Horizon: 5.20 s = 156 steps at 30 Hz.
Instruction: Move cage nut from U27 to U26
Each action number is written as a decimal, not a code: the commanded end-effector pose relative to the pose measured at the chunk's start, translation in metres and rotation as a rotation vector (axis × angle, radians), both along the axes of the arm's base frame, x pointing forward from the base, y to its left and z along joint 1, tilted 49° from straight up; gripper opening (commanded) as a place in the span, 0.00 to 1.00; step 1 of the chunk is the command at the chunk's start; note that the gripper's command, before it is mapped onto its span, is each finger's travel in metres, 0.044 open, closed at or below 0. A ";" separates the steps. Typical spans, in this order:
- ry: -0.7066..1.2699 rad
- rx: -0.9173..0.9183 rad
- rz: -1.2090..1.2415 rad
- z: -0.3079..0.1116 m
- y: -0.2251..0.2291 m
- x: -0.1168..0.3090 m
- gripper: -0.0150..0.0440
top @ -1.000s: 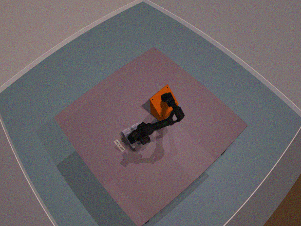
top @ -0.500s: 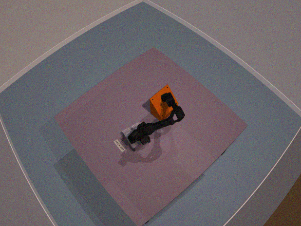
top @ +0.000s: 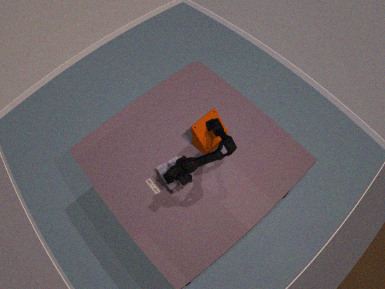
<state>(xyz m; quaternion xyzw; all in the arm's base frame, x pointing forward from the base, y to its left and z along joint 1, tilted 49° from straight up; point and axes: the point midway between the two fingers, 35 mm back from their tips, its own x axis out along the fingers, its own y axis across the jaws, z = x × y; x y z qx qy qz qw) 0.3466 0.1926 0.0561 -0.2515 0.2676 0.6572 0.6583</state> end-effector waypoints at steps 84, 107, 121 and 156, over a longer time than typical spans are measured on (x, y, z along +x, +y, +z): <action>-0.036 -0.008 -0.044 0.000 0.000 -0.002 0.30; -0.046 -0.009 -0.055 -0.001 0.000 -0.003 0.30; -0.048 -0.009 -0.057 -0.001 0.000 -0.003 0.30; -0.065 -0.011 -0.077 -0.001 0.000 -0.005 0.30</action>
